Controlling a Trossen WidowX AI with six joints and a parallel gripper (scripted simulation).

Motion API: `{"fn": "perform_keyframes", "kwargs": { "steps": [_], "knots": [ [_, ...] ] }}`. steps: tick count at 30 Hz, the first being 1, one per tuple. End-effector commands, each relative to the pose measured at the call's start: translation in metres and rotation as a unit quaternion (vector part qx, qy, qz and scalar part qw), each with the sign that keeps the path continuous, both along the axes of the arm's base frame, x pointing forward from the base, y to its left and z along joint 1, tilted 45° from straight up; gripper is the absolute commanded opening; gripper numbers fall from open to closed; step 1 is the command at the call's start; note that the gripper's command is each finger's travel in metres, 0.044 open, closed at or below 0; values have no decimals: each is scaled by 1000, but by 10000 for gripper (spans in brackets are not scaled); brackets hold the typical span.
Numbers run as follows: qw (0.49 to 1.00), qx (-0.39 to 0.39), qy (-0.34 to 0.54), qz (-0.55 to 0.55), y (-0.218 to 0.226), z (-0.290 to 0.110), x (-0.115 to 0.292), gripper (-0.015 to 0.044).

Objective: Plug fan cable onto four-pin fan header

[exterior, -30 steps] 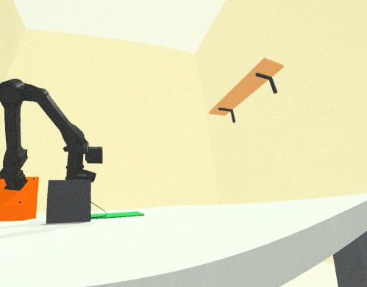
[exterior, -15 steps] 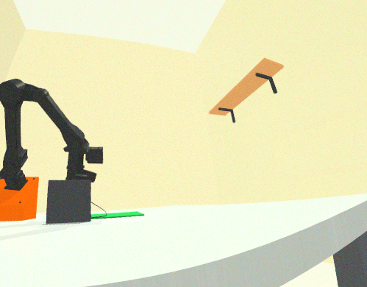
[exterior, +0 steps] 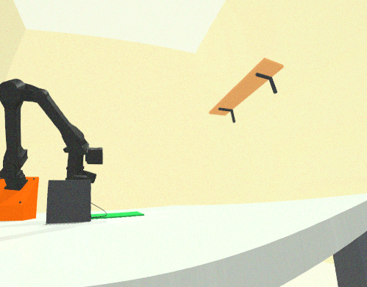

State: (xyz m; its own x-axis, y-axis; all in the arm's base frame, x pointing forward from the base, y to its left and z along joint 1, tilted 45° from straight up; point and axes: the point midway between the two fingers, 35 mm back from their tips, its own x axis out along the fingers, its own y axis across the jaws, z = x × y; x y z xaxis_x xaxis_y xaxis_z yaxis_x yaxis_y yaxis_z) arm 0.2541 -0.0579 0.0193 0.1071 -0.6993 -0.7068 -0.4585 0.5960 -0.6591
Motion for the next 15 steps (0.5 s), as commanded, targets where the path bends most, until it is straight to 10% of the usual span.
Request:
{"fn": "perform_keyframes", "kwargs": {
  "steps": [1, 15],
  "knots": [
    [1000, -2, 2, 2, -1, -1, 0, 0],
    [1000, -2, 2, 2, -3, -3, 0, 0]
  ]
}}
